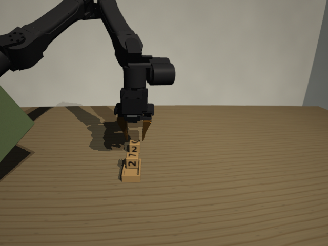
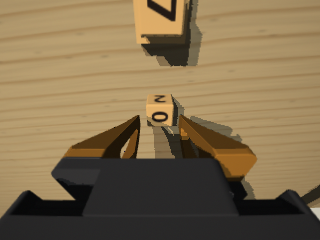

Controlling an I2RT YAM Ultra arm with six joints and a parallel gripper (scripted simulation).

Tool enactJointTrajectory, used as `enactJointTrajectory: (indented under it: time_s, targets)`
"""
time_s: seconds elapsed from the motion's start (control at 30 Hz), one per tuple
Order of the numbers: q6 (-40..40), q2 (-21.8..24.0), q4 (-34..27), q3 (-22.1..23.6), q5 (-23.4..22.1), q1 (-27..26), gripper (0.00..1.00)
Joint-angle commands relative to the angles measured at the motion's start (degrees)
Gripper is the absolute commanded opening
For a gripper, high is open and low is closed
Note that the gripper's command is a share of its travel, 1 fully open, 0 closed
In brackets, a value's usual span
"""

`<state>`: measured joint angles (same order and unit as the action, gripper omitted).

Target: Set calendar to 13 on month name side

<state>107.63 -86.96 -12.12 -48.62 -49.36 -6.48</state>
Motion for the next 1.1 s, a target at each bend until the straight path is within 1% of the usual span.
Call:
enactJointTrajectory:
  time_s: [0.0,0.43,0.7,1.07]
  targets:
    - [0.25,0.07,0.38,-0.08,0.44,-0.20,0.45]
    - [3.54,-2.60,5.90,0.33,2.35,2.71,0.45]
    - [4.41,-3.43,7.40,0.36,2.89,3.51,0.45]
    - [4.50,-3.52,7.55,0.36,2.95,3.60,0.45]
